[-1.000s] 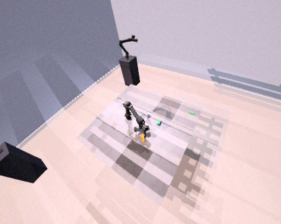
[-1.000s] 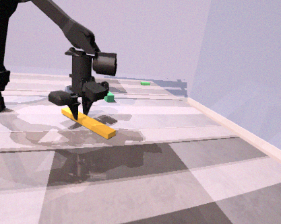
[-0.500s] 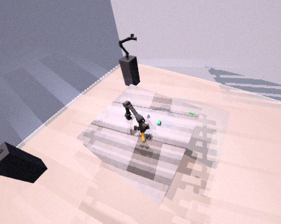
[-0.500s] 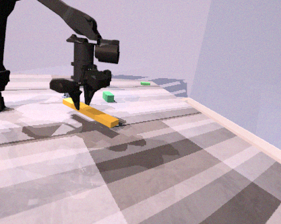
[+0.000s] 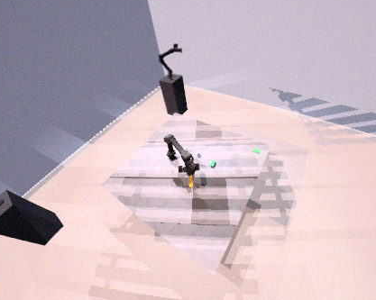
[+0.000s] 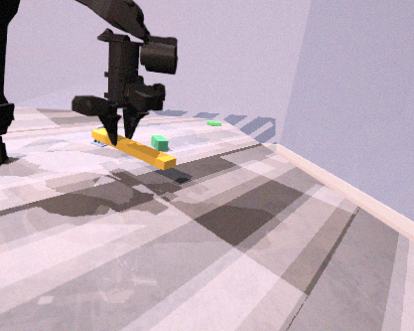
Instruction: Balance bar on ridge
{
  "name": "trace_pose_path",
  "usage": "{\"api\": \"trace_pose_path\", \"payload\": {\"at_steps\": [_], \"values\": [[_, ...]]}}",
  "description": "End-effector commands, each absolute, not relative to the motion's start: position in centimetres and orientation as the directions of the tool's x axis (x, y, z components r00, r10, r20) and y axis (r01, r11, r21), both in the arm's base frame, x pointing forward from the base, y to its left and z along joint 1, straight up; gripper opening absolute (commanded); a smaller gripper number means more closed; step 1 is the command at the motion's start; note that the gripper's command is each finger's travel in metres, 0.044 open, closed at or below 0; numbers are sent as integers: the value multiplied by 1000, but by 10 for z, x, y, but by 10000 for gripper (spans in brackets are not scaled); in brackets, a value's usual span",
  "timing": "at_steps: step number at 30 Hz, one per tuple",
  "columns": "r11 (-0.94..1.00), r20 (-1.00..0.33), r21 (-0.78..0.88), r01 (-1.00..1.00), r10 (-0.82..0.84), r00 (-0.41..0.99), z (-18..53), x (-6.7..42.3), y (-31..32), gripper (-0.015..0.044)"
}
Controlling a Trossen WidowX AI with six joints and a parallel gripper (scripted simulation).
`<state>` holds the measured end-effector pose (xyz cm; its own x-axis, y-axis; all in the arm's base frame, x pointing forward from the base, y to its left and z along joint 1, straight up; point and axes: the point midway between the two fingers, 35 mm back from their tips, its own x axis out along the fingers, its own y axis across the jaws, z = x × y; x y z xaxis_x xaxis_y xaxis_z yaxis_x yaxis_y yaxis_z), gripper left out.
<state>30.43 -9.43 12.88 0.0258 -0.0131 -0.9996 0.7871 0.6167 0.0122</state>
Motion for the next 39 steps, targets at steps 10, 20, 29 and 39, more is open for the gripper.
{"api": "trace_pose_path", "payload": {"at_steps": [10,20,29,39], "values": [[615,-1000,17,788,-8,28,156,300,-89,0],[633,-1000,19,774,-5,28,157,306,-51,0],[649,-1000,21,761,-1,28,157,306,-15,0],[666,-1000,22,745,2,28,157,302,25,0]]}}
